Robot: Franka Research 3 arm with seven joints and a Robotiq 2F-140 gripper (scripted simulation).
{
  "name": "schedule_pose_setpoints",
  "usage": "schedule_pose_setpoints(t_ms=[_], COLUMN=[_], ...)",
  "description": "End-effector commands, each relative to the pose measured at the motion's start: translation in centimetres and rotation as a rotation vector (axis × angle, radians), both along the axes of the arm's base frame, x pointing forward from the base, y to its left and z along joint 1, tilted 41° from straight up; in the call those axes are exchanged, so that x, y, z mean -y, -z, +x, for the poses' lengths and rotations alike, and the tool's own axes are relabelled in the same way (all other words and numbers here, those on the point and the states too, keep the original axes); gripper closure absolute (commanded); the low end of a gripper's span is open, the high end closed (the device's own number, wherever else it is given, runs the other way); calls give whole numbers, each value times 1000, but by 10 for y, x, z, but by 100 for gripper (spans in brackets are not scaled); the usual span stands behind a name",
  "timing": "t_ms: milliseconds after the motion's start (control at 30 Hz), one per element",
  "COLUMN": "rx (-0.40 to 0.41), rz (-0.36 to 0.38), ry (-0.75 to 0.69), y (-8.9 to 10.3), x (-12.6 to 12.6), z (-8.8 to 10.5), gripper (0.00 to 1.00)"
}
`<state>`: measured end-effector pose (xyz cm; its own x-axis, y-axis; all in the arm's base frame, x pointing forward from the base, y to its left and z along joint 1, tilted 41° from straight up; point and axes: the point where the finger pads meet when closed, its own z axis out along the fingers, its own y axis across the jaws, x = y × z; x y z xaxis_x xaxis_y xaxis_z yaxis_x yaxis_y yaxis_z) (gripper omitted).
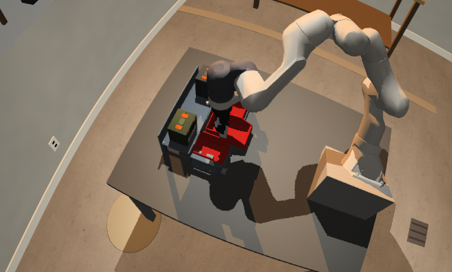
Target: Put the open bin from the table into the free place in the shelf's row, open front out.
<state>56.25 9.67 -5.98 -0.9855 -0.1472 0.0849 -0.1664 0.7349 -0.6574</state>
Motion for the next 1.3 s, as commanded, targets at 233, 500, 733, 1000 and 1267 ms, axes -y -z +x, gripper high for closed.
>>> schedule_pose_setpoints(t_ms=[233, 500, 733, 1000, 1267], rx=[-2, -2, -2, -2, -2], rz=[-2, -2, -2, -2, -2], ry=[4, 4, 4, 4, 4], y=[-11, -22, -30, -40, -49], x=[-9, -19, -27, -35, -43], z=[-4, -6, -7, -8, -10], gripper=[94, 94, 94, 94, 94])
